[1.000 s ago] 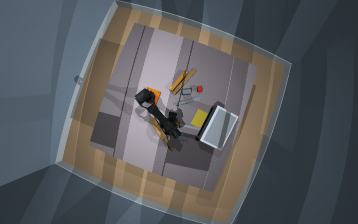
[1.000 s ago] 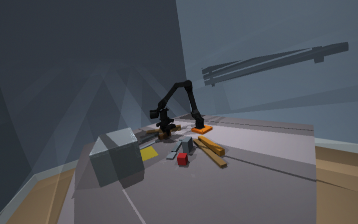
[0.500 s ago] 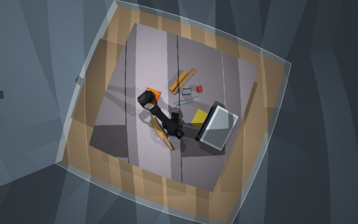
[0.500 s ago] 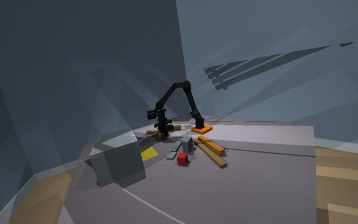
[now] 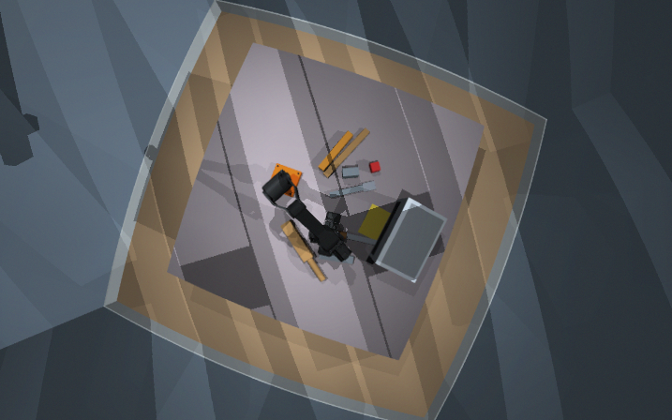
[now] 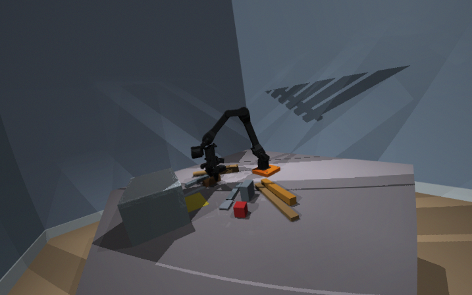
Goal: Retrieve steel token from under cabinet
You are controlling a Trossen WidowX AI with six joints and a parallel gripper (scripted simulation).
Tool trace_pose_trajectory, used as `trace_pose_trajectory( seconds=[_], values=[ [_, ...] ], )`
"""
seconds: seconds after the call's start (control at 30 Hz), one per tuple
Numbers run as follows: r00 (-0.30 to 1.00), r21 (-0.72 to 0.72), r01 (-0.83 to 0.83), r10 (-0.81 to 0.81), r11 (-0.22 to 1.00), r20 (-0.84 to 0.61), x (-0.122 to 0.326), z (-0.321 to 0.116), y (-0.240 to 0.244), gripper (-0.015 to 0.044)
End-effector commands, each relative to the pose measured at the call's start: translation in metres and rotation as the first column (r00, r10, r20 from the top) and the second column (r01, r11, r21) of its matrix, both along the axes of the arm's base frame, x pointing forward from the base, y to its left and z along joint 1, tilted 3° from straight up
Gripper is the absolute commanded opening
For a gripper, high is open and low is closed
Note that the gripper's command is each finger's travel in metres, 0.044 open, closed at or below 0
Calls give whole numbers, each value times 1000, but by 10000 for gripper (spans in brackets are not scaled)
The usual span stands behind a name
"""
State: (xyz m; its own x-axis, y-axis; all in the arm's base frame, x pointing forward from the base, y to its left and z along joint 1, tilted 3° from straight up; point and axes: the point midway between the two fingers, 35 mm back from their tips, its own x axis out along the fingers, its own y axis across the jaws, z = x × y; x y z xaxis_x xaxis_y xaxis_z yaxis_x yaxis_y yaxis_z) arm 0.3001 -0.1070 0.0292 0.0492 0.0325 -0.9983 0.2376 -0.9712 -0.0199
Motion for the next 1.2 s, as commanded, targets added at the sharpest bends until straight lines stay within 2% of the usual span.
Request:
trace_pose_trajectory(
  seconds=[0.0,1.17],
  values=[
    [1000,-2,1,-1,1000,1,7,1,1,0],
    [1000,-1,1,-1,1000,4,47,4,10,0]
  ],
)
